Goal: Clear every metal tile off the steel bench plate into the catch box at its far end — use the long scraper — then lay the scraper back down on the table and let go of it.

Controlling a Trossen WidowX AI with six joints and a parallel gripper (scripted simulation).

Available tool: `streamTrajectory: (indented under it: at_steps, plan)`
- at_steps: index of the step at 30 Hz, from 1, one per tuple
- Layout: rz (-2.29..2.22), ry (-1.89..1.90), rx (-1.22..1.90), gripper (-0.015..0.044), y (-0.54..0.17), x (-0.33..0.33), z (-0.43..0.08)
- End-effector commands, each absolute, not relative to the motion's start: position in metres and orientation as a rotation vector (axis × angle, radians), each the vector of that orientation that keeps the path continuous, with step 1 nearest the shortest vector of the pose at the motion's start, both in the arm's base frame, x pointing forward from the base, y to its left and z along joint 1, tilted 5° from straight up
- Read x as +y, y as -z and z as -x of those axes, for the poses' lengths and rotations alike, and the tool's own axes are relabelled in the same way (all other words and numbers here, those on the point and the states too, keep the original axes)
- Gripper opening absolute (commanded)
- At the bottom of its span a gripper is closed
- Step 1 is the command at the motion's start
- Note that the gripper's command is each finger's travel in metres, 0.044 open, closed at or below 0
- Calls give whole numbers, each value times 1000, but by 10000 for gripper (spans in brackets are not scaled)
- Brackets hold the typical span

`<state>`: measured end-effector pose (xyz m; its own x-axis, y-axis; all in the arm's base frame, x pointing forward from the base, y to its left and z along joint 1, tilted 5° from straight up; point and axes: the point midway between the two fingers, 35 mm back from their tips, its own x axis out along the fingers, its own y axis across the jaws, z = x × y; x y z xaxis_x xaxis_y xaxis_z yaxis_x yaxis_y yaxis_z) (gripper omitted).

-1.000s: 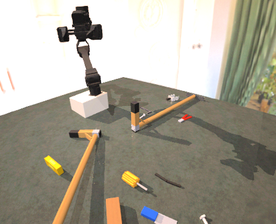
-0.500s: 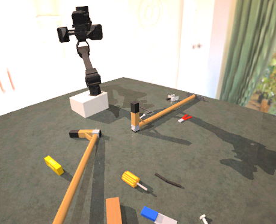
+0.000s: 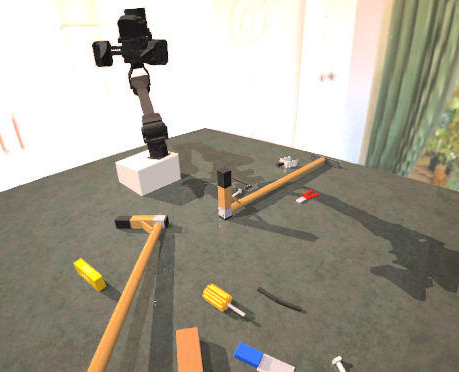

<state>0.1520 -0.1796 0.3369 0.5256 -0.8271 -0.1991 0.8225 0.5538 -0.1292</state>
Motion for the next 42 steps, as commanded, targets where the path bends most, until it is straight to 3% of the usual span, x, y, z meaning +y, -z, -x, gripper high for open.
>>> streamTrajectory:
  at_steps: [1,42]
  plan:
    - [85,1007,278,440,-350,-187,-148]
    - [768,1197,743,440,-469,-255,-77]
